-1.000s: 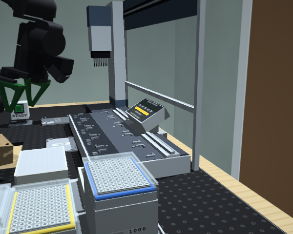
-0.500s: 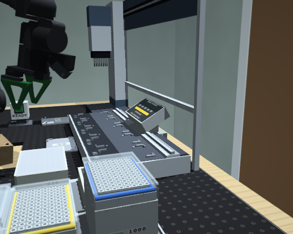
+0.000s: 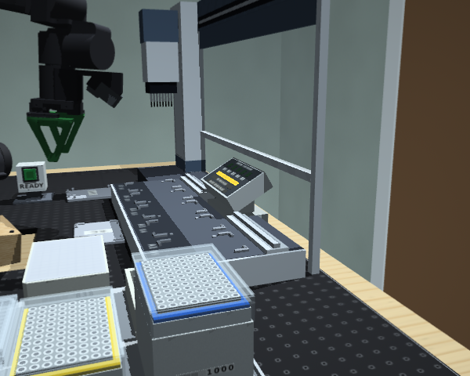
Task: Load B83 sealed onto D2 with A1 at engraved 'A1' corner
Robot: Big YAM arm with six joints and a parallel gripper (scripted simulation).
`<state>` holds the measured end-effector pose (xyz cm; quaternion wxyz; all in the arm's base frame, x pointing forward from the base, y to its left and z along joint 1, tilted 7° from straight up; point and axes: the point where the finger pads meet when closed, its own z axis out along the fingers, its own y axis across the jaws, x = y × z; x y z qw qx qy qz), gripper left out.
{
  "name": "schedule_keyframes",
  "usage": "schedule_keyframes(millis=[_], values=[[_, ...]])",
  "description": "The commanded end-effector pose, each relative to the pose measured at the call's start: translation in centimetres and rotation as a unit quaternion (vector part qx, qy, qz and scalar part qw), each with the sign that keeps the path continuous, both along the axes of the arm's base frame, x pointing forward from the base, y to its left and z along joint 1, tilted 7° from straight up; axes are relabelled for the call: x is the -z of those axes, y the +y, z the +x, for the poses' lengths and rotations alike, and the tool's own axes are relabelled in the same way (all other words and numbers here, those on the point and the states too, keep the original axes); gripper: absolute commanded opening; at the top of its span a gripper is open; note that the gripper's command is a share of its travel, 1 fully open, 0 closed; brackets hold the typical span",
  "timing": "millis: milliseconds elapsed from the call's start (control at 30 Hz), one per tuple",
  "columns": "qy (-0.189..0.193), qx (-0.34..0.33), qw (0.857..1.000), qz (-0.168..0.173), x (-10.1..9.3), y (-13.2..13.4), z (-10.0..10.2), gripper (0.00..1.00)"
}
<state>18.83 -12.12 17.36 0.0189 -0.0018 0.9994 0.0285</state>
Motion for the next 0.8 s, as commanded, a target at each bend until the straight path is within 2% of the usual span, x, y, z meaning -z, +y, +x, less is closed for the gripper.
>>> schedule_keyframes(millis=[0,200,267,300,400,500,767], values=[[-0.02,-0.04,0.999,-0.005,-0.8,1.7,0.2,1.0],[-0.057,-0.086,0.995,-0.01,-1.5,4.4,1.1,1.0],[-0.047,-0.082,0.995,-0.007,-1.6,5.5,0.9,1.0],[-0.053,-0.082,0.995,-0.01,-2.3,5.8,1.2,1.0],[-0.049,-0.082,0.995,-0.008,-2.5,6.1,1.8,1.0],[-0.076,-0.082,0.994,-0.018,-4.7,7.4,2.7,1.0],[-0.072,-0.082,0.994,-0.01,-5.3,11.5,3.6,1.0]])
